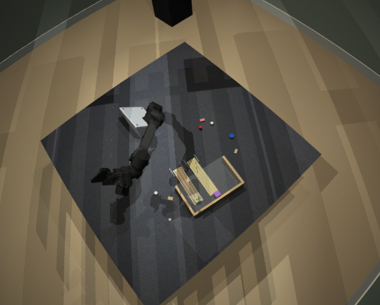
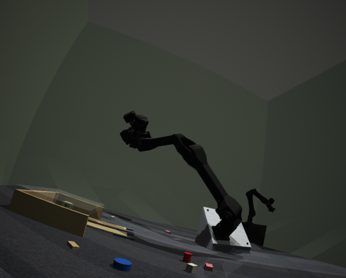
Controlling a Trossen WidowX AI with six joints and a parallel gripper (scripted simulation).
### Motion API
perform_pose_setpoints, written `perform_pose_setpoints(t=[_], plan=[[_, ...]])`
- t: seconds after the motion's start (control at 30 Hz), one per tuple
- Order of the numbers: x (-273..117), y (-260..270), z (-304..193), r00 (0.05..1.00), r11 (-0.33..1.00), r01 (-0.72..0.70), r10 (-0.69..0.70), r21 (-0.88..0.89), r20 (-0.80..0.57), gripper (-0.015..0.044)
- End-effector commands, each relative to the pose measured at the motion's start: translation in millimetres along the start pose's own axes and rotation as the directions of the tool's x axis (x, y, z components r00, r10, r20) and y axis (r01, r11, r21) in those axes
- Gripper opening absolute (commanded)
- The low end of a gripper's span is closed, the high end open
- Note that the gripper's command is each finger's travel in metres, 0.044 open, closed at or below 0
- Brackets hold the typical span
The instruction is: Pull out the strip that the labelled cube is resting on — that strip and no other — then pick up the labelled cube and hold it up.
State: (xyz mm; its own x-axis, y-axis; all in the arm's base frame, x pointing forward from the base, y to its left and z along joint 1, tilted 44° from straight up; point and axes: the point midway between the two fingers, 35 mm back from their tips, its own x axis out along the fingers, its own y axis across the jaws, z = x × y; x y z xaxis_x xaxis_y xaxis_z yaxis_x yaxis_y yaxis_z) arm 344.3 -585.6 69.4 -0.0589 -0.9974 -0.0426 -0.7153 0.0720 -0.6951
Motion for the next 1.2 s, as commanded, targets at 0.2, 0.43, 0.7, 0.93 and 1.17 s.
perform_pose_setpoints(t=[0.2, 0.43, 0.7, 0.93, 1.17], plan=[[-32.6, -34.7, 6.2, 0.954, 0.959, 0.028, -0.109, 0.281, 0.279, 0.0400], [-104.0, -53.7, 14.8, 0.762, 0.802, -0.244, -0.189, 0.545, 0.619, 0.0400], [-216.9, -47.7, 4.6, 0.399, 0.489, -0.743, -0.225, 0.457, 0.889, 0.0400], [-330.4, -22.6, -25.5, 0.021, 0.107, -0.993, -0.245, 0.049, 0.969, 0.0400], [-443.0, 15.9, -69.9, -0.344, -0.322, -0.845, -0.285, -0.428, 0.895, 0.0400]])
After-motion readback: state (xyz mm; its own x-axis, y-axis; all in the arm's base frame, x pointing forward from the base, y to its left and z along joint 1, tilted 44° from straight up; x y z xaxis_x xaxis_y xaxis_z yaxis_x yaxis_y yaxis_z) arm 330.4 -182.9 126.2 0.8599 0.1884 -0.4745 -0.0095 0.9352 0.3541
